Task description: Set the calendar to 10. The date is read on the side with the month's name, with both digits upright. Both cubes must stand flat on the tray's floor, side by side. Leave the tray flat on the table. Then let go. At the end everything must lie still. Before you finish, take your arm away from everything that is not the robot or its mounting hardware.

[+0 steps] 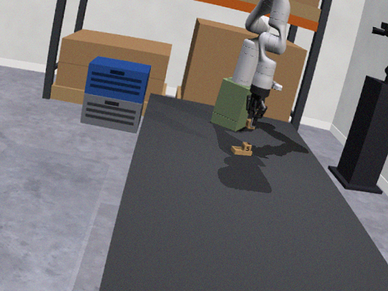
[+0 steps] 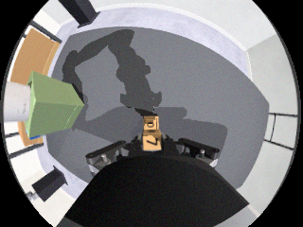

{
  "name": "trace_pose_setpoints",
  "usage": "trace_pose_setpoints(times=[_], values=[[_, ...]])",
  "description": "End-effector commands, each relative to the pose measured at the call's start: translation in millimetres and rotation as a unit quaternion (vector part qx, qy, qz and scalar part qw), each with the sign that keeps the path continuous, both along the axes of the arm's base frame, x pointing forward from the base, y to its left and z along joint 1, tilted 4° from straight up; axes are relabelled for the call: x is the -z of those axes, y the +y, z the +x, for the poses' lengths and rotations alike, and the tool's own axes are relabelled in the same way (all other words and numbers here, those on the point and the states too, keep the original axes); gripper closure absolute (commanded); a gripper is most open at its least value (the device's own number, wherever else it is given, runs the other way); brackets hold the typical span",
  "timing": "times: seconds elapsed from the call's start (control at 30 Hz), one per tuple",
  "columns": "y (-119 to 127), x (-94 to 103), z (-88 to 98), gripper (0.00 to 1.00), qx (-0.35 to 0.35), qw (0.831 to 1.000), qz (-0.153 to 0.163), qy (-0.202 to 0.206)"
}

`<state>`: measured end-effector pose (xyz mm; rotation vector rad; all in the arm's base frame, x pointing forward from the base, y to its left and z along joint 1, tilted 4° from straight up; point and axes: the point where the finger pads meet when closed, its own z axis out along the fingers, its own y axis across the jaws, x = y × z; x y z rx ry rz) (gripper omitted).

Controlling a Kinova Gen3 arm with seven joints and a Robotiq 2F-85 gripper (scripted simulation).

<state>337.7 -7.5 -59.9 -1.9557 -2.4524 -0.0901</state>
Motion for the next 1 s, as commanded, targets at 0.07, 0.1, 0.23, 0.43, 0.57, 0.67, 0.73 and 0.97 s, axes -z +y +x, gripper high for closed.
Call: trace_pose_setpoints(times=[0.07,0.1,0.23,0.43,0.57,0.67,0.73,0.97], values=[[-23.0,-2.6,4.6,0.74,0.014,1.0,0.005,-0.002],[-23.0,-2.6,4.6,0.74,0.014,1.0,0.005,-0.002],[-23.4,-2.4,3.0,0.74,0.014,1.0,0.005,-0.001],[-22.0,-2.2,3.3,0.74,0.012,1.0,0.005,-0.001],[-23.0,1.2,5.7,0.74,0.012,1.0,0.003,-0.005],[-22.3,5.4,6.5,0.74,0.013,1.0,0.004,-0.005],[-22.0,9.6,6.9,0.74,0.013,1.0,0.004,-0.005],[-21.3,24.3,7.5,0.74,0.013,1.0,0.004,-0.005]])
